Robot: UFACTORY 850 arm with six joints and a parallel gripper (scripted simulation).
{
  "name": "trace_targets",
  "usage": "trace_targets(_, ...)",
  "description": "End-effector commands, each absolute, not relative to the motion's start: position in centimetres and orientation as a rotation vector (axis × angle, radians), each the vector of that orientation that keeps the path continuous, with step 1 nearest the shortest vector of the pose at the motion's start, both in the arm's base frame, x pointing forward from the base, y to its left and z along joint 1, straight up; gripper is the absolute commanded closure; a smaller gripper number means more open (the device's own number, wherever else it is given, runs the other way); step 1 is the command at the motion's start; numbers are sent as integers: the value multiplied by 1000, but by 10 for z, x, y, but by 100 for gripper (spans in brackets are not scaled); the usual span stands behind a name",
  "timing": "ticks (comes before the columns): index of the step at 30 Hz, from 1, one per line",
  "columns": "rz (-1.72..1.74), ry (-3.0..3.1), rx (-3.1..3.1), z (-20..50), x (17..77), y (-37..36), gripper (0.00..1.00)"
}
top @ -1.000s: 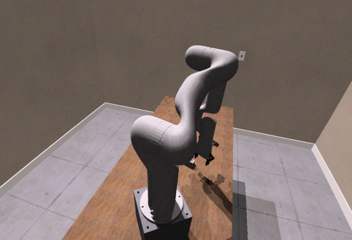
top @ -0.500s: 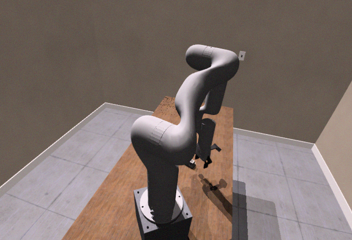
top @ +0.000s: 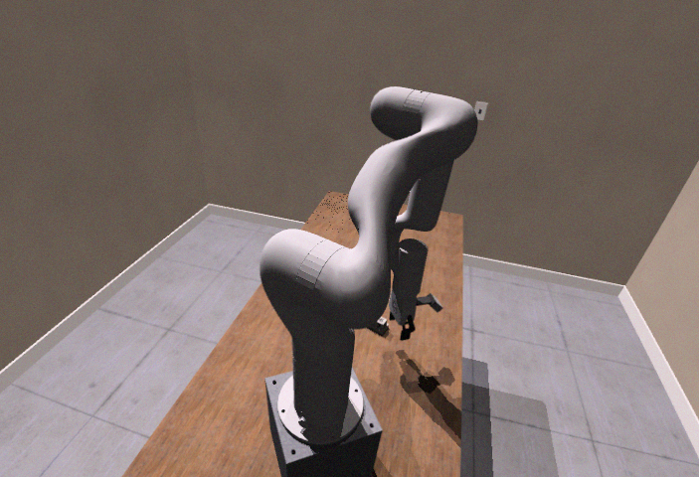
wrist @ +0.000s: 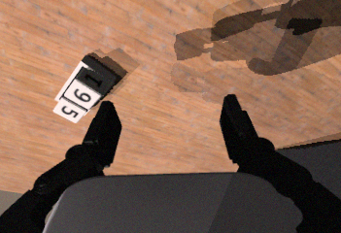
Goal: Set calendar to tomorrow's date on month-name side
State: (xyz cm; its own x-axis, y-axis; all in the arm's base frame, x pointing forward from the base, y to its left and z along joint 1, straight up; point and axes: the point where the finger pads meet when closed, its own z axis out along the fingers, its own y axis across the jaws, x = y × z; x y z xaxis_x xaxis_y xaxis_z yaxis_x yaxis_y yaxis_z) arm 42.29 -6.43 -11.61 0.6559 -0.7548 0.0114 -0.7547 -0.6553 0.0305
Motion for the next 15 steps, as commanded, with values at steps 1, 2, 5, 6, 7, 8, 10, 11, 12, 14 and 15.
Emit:
trace_targets(1,5,-1329,2845,-116,411,-67,0)
trace_targets(2,5,-1329,2845,-116,409,-67,0)
trace_targets(5,5,-1329,2845,-116,408,-67,0)
trace_targets(6,5,-1329,2845,-116,408,-67,0)
trace_targets(7,5,-1329,2845,-116,408,-67,0)
trace_targets(8,5,-1329,2845,-116,408,-67,0)
trace_targets(10,5,-1329,2845,-116,408,-67,0)
trace_targets(11,5,-1329,2845,-116,408,-67,0)
trace_targets(12,5,-1329,2845,-116,408,-67,0)
trace_targets(14,5,-1329,2845,-116,408,-67,0)
trace_targets(15,5,-1329,2845,-116,408,-67,0)
